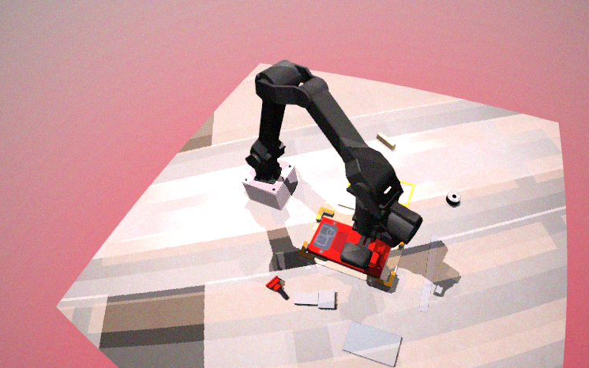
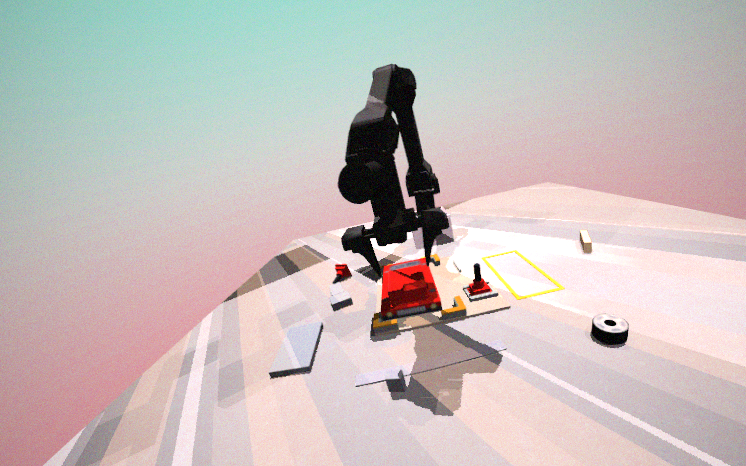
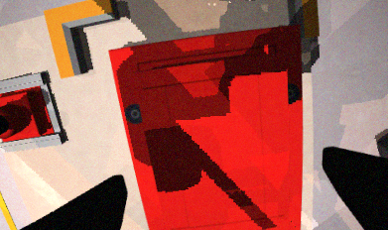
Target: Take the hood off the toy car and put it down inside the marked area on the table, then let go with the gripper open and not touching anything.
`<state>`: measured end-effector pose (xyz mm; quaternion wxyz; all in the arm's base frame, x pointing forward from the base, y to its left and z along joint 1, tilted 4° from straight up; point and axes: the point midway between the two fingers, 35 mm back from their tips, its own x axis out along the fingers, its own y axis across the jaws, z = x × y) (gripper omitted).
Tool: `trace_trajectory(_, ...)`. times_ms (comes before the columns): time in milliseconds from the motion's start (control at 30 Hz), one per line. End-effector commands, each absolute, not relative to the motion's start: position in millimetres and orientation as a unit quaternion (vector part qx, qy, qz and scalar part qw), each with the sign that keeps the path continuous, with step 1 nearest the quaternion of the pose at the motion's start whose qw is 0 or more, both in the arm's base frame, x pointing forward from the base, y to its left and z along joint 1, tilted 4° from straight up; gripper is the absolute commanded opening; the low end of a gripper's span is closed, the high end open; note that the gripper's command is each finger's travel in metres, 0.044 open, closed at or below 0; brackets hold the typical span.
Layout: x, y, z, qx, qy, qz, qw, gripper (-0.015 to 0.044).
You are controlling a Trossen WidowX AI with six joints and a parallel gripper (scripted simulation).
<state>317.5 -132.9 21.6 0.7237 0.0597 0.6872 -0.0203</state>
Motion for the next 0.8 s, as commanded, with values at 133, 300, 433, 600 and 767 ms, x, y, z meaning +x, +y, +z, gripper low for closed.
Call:
trace_trajectory(133,316.8,-132.4,14.8,0.06,0.688,-0.022,0.723,0.044)
trace_trajectory(300,316.7,-132.1,11.2,0.06,0.688,-0.022,0.723,0.044)
trace_trajectory(433,316.5,-131.9,8.3,0.06,0.688,-0.022,0.723,0.044)
trace_trajectory(600,316.6,-131.8,6.8,0.06,0.688,-0.022,0.723,0.044)
trace_trajectory(767,316.7,-131.7,4.5,0.06,0.688,-0.022,0.723,0.044)
